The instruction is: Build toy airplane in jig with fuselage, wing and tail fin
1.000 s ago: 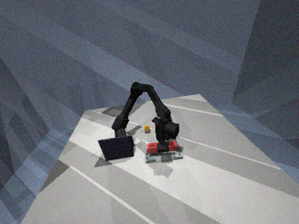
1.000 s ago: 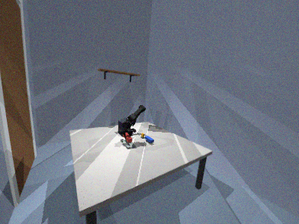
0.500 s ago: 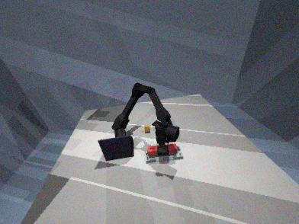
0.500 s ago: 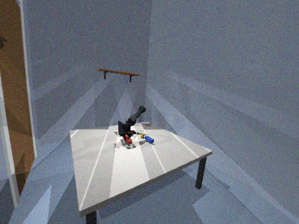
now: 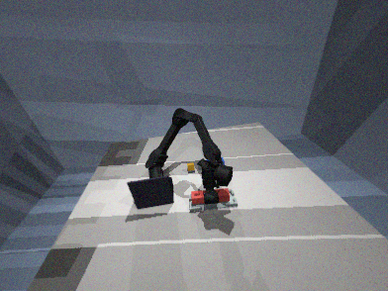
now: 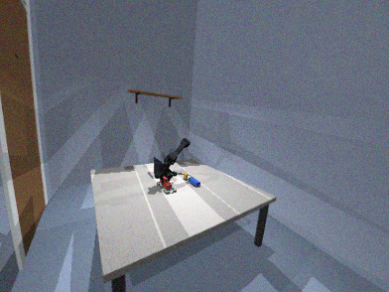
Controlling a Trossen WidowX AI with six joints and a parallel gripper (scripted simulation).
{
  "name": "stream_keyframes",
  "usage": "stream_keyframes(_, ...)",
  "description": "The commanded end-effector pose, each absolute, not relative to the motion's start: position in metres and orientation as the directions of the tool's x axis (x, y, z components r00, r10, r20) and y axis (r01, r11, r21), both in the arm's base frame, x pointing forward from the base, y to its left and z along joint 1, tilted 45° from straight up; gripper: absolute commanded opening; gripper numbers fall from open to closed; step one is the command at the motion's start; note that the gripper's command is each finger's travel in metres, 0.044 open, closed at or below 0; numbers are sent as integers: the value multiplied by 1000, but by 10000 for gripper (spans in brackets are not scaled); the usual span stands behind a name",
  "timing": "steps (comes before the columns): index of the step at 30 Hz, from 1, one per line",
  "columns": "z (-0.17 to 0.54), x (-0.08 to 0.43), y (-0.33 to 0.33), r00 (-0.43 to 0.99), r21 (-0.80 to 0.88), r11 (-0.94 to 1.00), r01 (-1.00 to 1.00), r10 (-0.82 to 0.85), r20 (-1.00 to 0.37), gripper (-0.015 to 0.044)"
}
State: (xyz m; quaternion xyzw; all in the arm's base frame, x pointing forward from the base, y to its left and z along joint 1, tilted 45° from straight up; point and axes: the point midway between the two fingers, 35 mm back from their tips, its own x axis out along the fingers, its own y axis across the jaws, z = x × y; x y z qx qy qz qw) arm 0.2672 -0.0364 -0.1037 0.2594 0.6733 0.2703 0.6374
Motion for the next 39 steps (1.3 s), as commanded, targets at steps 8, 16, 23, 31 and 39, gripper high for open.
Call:
stream_keyframes(8,-103,267,-37,-53,694,720,4,694,-718,164)
stream_keyframes(16,-103,267,-37,-53,694,720,4,694,-718,374)
stream_keyframes(23,-103,267,-37,-53,694,720,4,694,-718,440)
stream_keyframes(31,-75,274,-69,-51,691,723,6,690,-722,440)
stream_keyframes(39,-29,276,-113,-50,692,721,9,692,-720,440)
